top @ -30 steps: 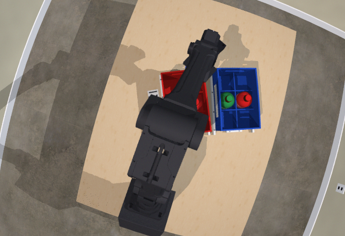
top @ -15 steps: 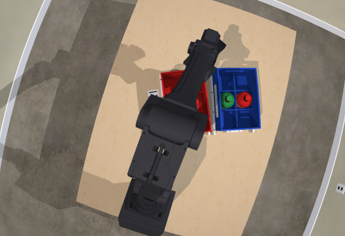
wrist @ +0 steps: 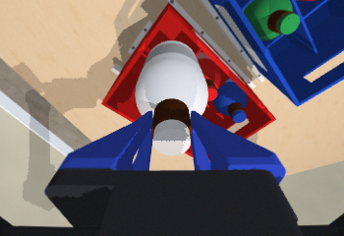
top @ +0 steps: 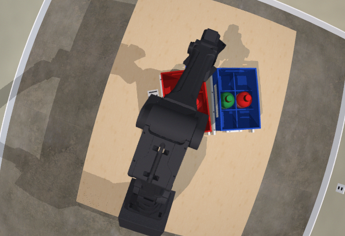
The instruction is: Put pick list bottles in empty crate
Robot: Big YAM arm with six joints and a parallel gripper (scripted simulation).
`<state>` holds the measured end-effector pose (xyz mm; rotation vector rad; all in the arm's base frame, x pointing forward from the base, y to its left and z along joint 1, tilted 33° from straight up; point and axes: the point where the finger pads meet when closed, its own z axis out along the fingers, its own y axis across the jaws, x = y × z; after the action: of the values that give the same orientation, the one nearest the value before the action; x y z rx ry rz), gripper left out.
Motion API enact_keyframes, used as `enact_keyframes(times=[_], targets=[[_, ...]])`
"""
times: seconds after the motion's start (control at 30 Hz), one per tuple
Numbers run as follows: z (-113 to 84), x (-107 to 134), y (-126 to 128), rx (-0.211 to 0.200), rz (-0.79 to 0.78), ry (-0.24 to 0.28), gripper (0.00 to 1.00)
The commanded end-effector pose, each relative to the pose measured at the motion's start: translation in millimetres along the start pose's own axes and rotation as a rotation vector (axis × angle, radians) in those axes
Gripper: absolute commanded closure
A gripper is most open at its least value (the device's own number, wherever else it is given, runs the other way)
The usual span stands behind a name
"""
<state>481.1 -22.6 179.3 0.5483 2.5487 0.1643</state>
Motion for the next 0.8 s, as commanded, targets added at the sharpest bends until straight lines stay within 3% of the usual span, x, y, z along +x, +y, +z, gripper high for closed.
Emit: enact_keyframes(times=[0.0,0.77], targets=[[-27.9,-36.6,18.8,-0.033,0.001,-0.082,1.00],[-32.4,-39.1,17.9,-0.034,0.001,-0.089,1.00]])
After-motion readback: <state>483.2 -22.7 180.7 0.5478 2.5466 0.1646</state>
